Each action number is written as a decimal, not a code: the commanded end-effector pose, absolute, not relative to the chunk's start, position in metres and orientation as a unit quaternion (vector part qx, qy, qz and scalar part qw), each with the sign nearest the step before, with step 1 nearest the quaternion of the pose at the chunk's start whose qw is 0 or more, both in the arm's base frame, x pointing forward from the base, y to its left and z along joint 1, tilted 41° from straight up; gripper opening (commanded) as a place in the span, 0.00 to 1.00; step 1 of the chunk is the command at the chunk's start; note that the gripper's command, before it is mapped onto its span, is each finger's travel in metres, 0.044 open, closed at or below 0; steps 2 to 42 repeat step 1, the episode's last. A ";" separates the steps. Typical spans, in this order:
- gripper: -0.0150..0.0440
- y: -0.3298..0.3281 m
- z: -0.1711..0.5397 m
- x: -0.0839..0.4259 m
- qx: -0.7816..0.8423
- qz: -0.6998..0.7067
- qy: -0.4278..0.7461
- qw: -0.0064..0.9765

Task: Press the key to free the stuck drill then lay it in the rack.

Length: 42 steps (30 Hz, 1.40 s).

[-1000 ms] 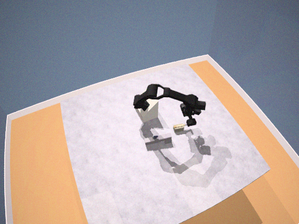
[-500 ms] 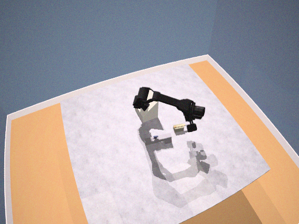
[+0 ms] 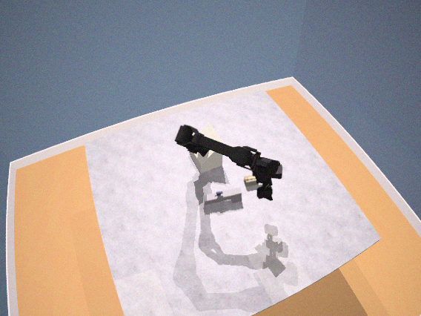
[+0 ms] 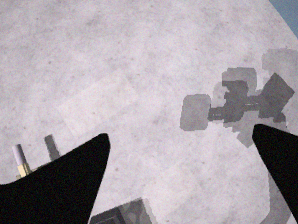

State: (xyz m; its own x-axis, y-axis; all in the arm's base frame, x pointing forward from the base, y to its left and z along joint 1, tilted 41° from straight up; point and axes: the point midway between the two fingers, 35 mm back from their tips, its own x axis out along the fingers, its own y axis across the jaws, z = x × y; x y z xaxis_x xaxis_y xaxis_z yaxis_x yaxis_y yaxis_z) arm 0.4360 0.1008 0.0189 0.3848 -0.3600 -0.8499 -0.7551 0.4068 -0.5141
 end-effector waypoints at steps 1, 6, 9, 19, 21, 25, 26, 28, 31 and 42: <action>1.00 0.094 0.040 0.444 -0.514 0.135 0.513 0.675; 1.00 0.094 0.040 0.444 -0.514 0.135 0.513 0.675; 1.00 0.094 0.040 0.444 -0.514 0.135 0.513 0.675; 1.00 0.094 0.040 0.444 -0.514 0.135 0.513 0.675; 1.00 0.094 0.040 0.444 -0.514 0.135 0.513 0.675; 1.00 0.094 0.040 0.444 -0.514 0.135 0.513 0.675; 1.00 0.094 0.040 0.444 -0.514 0.135 0.513 0.675; 1.00 0.094 0.040 0.444 -0.514 0.135 0.513 0.675; 1.00 0.094 0.040 0.444 -0.514 0.135 0.513 0.675; 1.00 0.094 0.040 0.444 -0.514 0.135 0.513 0.675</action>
